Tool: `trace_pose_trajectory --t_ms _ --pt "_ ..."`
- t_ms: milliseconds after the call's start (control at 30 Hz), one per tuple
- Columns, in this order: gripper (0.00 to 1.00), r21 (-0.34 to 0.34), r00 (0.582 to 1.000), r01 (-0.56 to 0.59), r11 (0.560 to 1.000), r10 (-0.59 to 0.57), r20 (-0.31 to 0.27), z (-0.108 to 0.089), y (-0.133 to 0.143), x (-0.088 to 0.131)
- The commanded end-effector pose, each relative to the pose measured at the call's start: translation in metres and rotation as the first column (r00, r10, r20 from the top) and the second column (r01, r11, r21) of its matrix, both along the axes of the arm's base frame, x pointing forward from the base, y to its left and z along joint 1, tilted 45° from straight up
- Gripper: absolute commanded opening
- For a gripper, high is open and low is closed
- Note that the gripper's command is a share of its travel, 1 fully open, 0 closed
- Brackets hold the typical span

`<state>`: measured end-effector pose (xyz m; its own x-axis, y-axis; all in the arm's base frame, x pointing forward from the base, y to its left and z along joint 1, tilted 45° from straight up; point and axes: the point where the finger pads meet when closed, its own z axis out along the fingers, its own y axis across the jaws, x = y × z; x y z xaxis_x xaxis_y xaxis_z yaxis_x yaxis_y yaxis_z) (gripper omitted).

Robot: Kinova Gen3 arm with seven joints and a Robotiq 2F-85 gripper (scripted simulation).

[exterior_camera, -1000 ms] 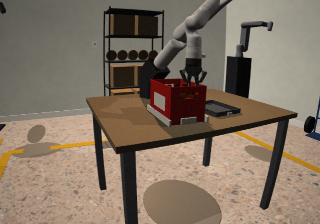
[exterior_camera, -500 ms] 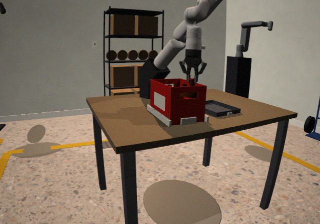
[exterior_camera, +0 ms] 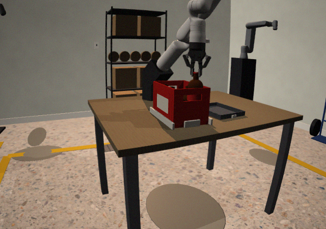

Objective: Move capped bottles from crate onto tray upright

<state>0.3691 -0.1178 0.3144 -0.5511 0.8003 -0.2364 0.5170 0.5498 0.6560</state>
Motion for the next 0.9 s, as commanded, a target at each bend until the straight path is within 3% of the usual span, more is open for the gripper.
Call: trace_pose_trajectory --t_ms 0,67,533,633,867 --pt "0.00 0.006 1.000 0.004 1.000 -0.004 0.015 0.014 -0.002 -0.004" --pt "0.00 0.002 1.000 0.002 1.000 -0.002 0.005 0.007 -0.002 -0.005" --pt "0.00 0.006 1.000 0.004 1.000 -0.004 0.015 0.044 -0.011 -0.031" --pt "0.00 0.004 1.000 -0.002 1.000 0.002 0.007 0.039 -0.010 -0.031" --pt "0.00 0.005 1.000 0.001 1.000 -0.001 0.011 0.057 -0.016 -0.045"
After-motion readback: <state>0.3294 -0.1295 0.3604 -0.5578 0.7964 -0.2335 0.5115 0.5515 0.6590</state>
